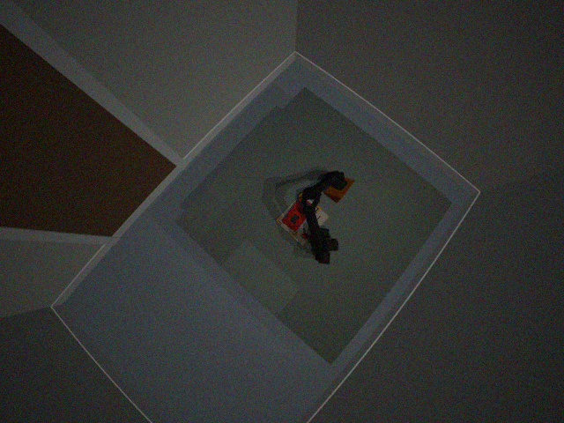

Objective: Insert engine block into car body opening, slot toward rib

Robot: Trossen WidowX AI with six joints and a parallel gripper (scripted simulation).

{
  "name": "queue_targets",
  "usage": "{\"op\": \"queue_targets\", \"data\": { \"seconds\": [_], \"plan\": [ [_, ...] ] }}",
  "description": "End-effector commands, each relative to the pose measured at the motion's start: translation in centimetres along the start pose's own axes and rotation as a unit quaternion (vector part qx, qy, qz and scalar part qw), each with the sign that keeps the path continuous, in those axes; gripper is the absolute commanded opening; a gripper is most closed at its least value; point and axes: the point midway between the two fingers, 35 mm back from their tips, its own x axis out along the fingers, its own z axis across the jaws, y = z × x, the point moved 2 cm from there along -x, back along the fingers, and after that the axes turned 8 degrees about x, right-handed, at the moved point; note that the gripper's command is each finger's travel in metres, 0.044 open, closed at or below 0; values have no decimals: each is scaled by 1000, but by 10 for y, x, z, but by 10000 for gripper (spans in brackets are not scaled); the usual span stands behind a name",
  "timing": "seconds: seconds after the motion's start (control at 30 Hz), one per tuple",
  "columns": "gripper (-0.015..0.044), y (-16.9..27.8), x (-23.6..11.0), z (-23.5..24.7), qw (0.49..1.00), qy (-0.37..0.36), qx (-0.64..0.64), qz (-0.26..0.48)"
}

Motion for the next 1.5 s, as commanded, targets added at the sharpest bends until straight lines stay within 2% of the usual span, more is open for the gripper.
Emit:
{"op": "queue_targets", "data": {
  "seconds": [0.0,0.07,0.3,0.43,1.47],
  "plan": [
    [204,0,1,1,1000,-1,-3,2],
    [151,0,1,1,1000,-1,-3,2],
    [105,0,1,1,1000,-1,-3,2],
    [0,-3,-2,0,1000,4,-7,-2],
    [0,-6,-88,-7,1000,6,-10,-7]
  ]
}}
